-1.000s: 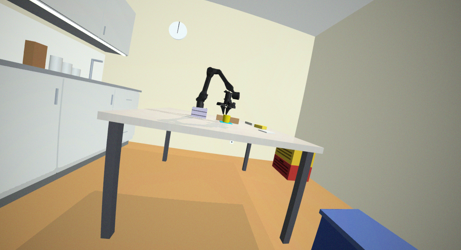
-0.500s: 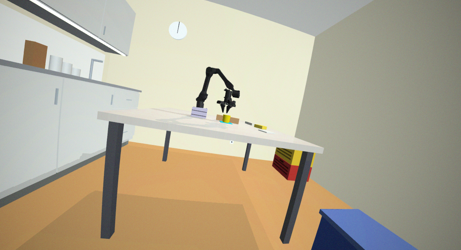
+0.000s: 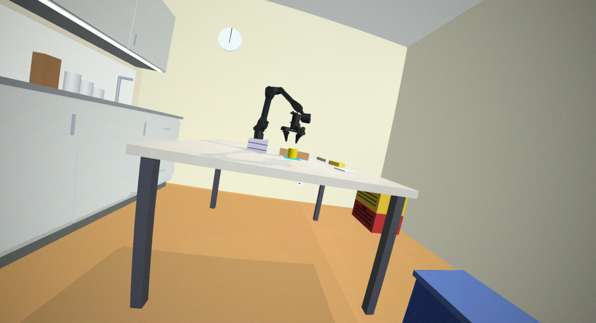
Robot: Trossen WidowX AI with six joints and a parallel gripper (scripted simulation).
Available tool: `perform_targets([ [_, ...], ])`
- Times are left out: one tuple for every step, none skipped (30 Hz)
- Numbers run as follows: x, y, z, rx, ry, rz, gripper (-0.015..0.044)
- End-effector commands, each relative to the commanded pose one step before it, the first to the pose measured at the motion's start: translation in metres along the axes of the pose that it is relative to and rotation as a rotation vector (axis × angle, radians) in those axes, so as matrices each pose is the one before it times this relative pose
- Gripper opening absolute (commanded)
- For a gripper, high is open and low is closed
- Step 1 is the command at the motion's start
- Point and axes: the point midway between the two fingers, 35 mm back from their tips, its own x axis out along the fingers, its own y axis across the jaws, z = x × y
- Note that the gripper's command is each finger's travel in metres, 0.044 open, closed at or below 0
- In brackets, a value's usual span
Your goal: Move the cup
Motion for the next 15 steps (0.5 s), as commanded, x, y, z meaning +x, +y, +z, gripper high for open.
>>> perform_targets([
  [-0.02172, 0.0006, 0.00063, 0.0009, -0.01109, 0.00593, 0.044],
  [-0.00409, -0.00008, -0.00014, 0.0, -0.00037, 0.00008, 0.044],
  [-0.0041, -0.00007, -0.00013, 0.0, -0.00037, 0.00008, 0.044],
  [-0.00409, -0.00007, -0.00015, 0.0, -0.00036, 0.00008, 0.044],
  [-0.00324, -0.00008, -0.00016, 0.0, -0.00028, 0.00006, 0.044],
  [-0.00197, -0.00008, -0.00021, 0.0, -0.00016, 0.00003, 0.044],
  [-0.00066, -0.00003, -0.00007, 0.0, -0.00005, 0.00001, 0.044],
  [0.0, 0.00015, 0.00007, 0.0, -0.00001, 0.00001, 0.044],
  [0.0, 0.00013, 0.0001, 0.0, -0.00001, 0.00001, 0.044],
  [0.0, 0.00011, 0.00006, 0.0, 0.0, 0.00001, 0.044],
  [0.0, 0.0, 0.0, 0.0, 0.0, 0.0, 0.044],
  [0.00438, -0.00002, -0.00005, -0.0028, 0.00265, 0.00096, 0.044],
  [0.0, 0.0, 0.0, 0.0, 0.0, 0.0, 0.044],
  [0.0, 0.0, 0.0, 0.0, 0.0, 0.0, 0.044],
  [0.0, 0.0, 0.0, 0.0, 0.0, 0.0, 0.044],
])
